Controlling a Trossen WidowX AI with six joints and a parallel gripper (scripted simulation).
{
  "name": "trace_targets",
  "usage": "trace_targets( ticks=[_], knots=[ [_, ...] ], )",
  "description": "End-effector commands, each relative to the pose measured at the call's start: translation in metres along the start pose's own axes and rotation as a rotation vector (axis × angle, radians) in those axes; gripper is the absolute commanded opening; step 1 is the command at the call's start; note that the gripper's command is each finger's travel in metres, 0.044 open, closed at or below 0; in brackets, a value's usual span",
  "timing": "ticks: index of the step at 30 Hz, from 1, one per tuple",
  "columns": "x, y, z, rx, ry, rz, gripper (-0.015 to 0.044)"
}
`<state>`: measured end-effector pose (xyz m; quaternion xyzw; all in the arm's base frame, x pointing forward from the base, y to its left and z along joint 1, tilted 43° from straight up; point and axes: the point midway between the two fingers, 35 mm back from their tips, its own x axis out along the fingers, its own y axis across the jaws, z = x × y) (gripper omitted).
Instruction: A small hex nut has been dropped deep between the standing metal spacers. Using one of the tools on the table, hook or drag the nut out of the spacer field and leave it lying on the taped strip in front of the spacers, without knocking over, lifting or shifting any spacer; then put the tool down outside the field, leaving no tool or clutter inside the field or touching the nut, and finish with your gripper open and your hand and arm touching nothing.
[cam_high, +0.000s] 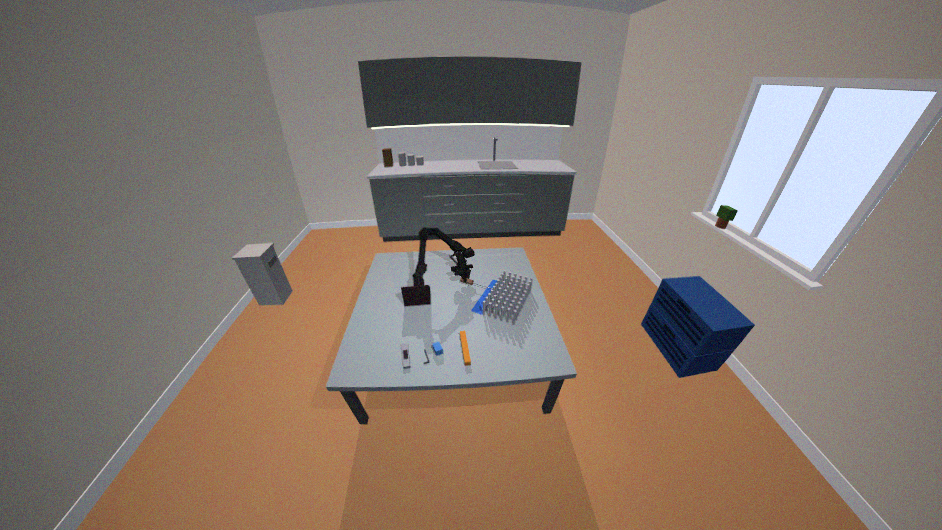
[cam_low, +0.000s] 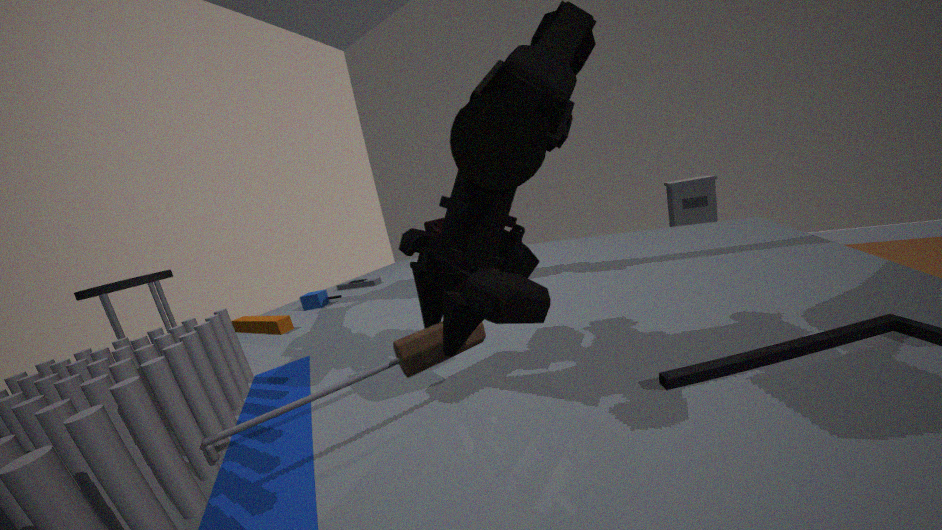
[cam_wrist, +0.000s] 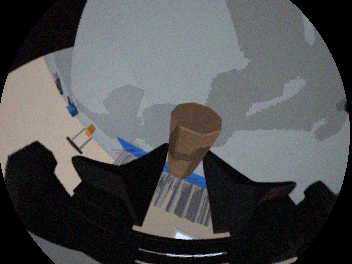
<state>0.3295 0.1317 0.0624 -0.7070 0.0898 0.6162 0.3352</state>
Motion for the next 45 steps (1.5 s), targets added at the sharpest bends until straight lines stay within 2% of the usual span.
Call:
trace_targets(
  ticks=[1,45],
  knots=[
    [0.002,0.0,-0.006,-0.001,0.009,0.002,0.0],
    [0.016,-0.001,-0.036,-0.004,0.011,0.001,0.0]
  ],
)
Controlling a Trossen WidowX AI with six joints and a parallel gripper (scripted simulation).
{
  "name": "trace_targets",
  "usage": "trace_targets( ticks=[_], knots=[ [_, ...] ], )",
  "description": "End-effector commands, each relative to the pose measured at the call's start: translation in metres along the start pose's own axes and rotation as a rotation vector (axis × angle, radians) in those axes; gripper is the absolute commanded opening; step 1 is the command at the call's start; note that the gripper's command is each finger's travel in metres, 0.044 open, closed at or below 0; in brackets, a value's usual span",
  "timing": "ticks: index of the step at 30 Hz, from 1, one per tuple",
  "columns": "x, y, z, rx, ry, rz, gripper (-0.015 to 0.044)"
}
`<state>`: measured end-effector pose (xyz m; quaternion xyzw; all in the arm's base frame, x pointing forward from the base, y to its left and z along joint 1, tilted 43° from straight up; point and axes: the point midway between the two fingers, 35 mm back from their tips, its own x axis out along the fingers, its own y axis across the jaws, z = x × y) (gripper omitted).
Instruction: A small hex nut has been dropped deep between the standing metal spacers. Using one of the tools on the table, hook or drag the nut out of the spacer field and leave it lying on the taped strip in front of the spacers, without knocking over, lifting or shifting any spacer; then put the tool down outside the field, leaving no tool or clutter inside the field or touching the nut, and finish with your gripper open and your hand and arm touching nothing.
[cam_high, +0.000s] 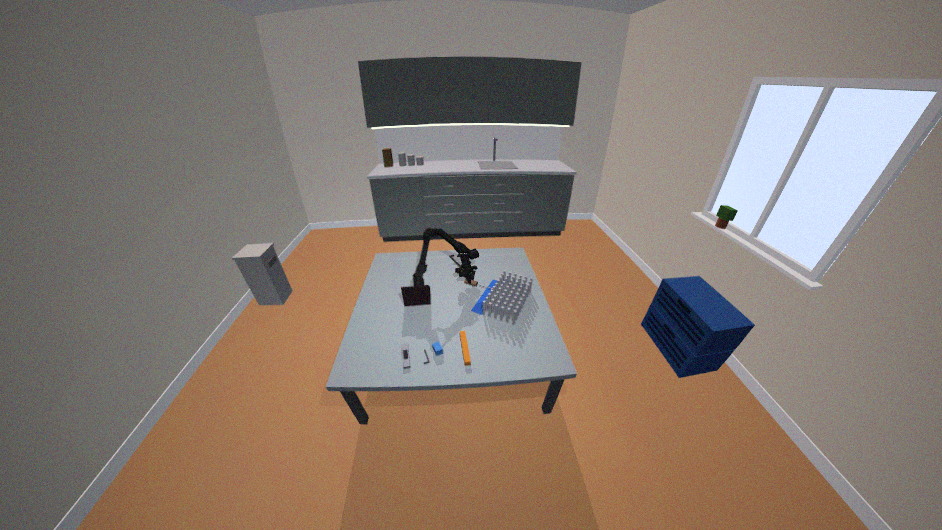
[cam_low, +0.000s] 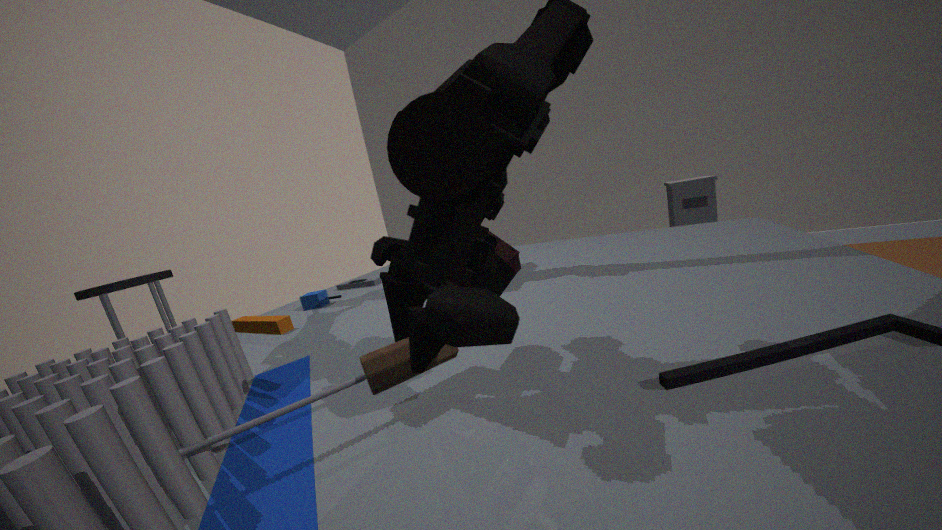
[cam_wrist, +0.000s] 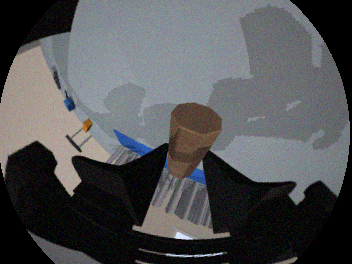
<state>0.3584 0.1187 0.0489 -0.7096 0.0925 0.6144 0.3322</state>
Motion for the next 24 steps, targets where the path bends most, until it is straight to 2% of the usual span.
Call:
trace_targets(
  ticks=[1,24],
  knots=[
    [0.001,-0.001,-0.005,-0.001,0.003,-0.004,0.0],
    [0.009,-0.001,-0.021,-0.002,0.004,-0.005,0.0]
  ],
)
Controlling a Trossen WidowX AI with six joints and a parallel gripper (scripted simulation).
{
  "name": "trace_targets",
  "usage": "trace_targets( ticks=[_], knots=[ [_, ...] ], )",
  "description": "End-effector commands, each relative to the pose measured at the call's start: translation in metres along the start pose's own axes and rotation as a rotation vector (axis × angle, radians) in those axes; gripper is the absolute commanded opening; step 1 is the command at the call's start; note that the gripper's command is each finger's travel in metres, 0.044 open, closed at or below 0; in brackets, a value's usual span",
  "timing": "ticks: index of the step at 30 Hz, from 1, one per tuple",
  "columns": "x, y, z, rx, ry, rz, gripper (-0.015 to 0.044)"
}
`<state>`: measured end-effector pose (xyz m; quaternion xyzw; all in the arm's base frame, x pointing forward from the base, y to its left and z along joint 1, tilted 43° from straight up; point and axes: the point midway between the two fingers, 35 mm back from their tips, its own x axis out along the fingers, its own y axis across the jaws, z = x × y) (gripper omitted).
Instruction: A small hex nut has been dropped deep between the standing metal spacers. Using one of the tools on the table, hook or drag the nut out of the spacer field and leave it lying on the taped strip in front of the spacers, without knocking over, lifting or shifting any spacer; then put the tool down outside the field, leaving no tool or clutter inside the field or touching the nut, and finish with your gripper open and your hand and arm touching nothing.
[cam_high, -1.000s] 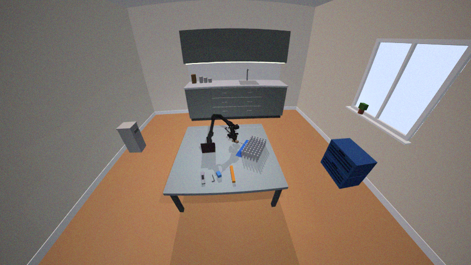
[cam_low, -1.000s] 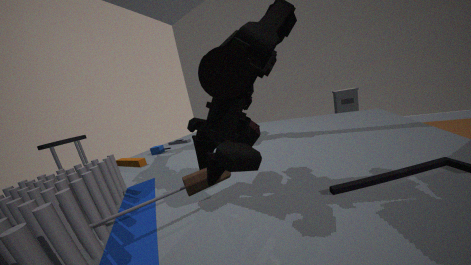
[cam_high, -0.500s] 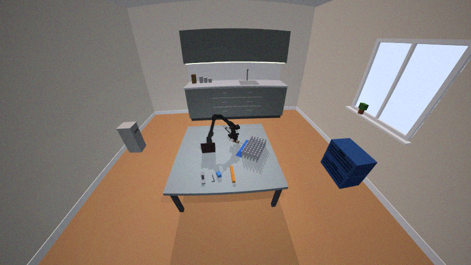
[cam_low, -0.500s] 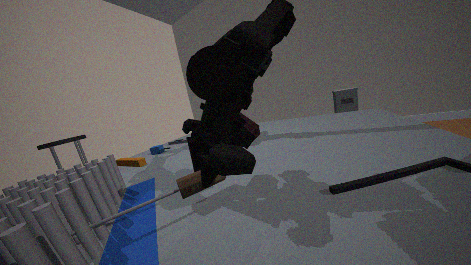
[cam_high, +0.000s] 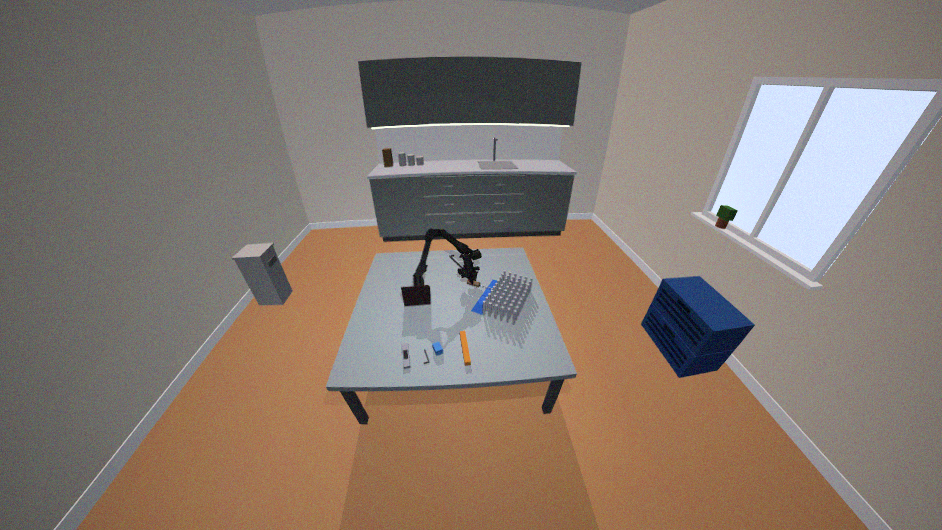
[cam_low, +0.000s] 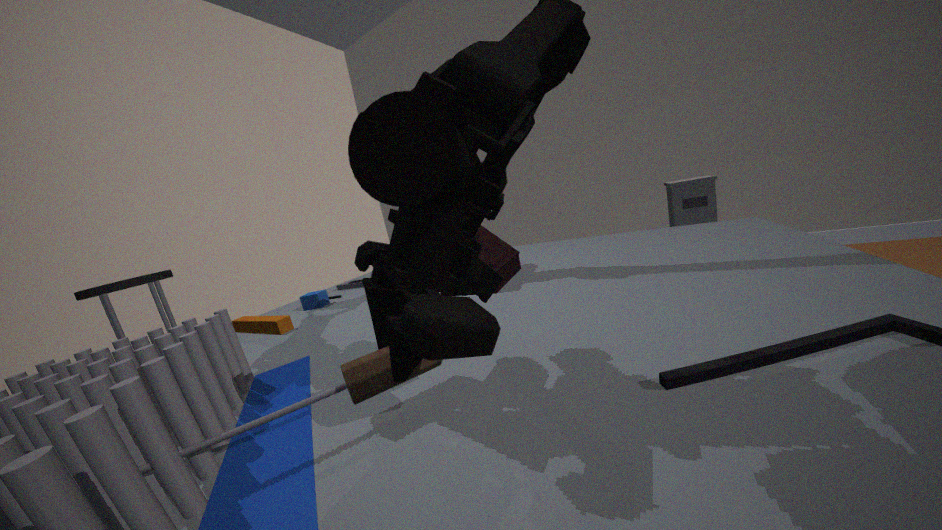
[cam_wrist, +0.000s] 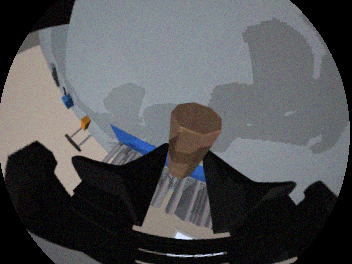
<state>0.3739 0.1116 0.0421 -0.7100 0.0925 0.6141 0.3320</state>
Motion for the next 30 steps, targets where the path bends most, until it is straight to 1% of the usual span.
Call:
trace_targets(
  ticks=[1,30],
  knots=[
    [0.001,0.0,-0.006,-0.001,0.003,-0.005,0.0],
    [0.01,-0.001,-0.026,-0.002,0.005,-0.005,0.0]
  ],
)
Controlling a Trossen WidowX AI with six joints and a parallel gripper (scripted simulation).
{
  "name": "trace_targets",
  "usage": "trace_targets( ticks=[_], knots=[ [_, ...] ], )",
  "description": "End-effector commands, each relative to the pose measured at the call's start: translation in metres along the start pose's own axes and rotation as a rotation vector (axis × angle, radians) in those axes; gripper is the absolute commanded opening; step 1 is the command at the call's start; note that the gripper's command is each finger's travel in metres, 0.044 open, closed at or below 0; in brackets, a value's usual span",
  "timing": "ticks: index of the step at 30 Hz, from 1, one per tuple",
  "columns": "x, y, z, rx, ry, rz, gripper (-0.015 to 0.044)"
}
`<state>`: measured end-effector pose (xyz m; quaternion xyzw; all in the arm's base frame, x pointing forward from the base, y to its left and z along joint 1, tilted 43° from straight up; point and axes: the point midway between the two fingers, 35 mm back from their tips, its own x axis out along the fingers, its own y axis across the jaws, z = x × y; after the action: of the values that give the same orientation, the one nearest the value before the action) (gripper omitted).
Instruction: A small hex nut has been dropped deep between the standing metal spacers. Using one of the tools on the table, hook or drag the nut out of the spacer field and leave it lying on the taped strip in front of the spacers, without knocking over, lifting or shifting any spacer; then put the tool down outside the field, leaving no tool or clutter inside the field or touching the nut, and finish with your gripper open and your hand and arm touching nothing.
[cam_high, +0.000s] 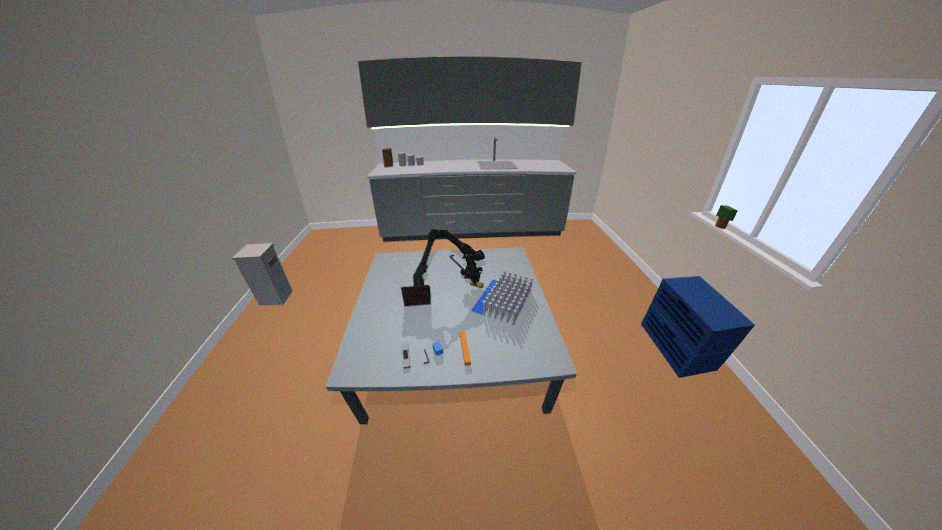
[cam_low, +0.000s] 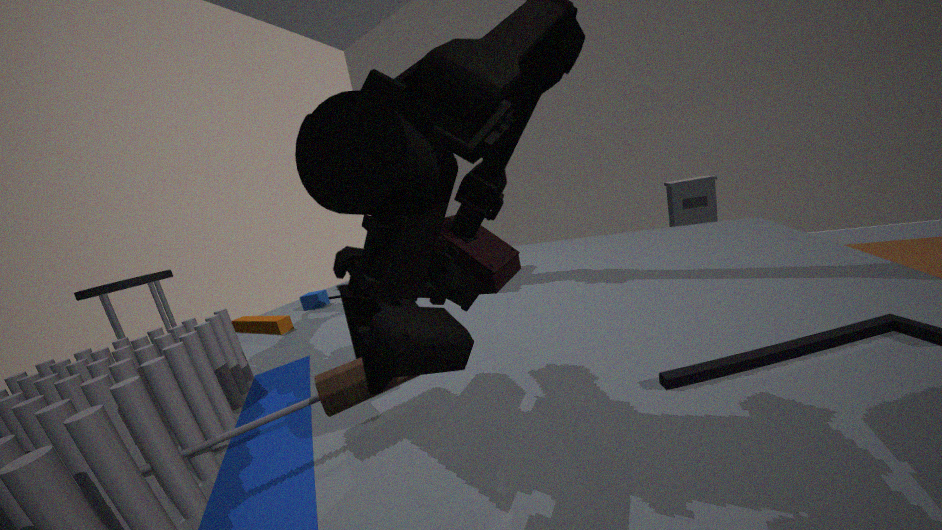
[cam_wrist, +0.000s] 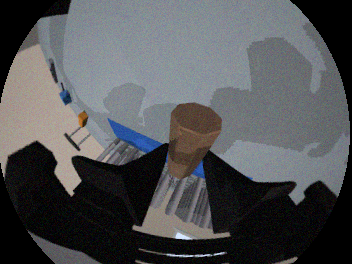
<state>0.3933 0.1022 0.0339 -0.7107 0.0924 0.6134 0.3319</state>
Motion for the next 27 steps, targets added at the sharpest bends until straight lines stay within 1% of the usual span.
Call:
trace_targets(
  ticks=[1,27],
  knots=[
    [0.001,0.0,-0.006,-0.001,0.003,-0.004,0.0],
    [0.009,0.0,-0.023,-0.001,0.004,-0.004,0.0]
  ],
)
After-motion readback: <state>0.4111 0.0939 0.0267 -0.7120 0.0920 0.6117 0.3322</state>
